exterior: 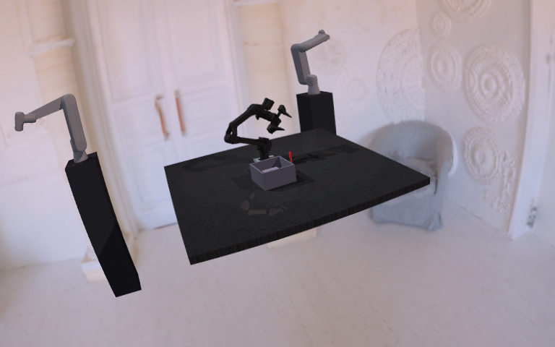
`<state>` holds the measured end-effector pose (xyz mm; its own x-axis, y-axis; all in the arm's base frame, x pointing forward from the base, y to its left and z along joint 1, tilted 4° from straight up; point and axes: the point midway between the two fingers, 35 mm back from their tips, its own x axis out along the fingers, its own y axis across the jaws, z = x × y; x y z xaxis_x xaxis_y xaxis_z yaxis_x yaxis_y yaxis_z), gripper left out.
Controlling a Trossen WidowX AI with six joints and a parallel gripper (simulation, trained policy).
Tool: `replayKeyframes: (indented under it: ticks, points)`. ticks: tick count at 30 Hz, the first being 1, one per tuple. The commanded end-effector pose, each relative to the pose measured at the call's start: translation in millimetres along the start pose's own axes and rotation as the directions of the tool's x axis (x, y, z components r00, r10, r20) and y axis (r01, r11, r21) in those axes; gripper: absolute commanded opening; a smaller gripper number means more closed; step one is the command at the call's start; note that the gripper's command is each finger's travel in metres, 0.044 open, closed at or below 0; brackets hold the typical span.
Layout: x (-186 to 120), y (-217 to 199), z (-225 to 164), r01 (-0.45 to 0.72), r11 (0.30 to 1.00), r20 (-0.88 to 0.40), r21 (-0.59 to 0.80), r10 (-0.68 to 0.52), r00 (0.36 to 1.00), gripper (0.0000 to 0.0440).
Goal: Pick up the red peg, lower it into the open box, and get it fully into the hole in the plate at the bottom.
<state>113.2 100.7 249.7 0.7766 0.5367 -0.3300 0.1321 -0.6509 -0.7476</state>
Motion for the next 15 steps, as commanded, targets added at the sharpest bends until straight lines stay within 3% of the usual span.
replayKeyframes:
  ticks: [1, 8, 15]
  points:
    - [1.1, -1.5, 1.0, -0.023, 0.995, 0.005, 0.098, 0.022, 1.0, 0.044]
    - [4.2, 0.7, 1.6, -0.08, 0.941, 0.01, 0.33, 0.081, 0.997, 0.044]
    - [8.1, 4.4, 2.5, -0.132, 0.83, 0.017, 0.542, 0.146, 0.989, 0.044]
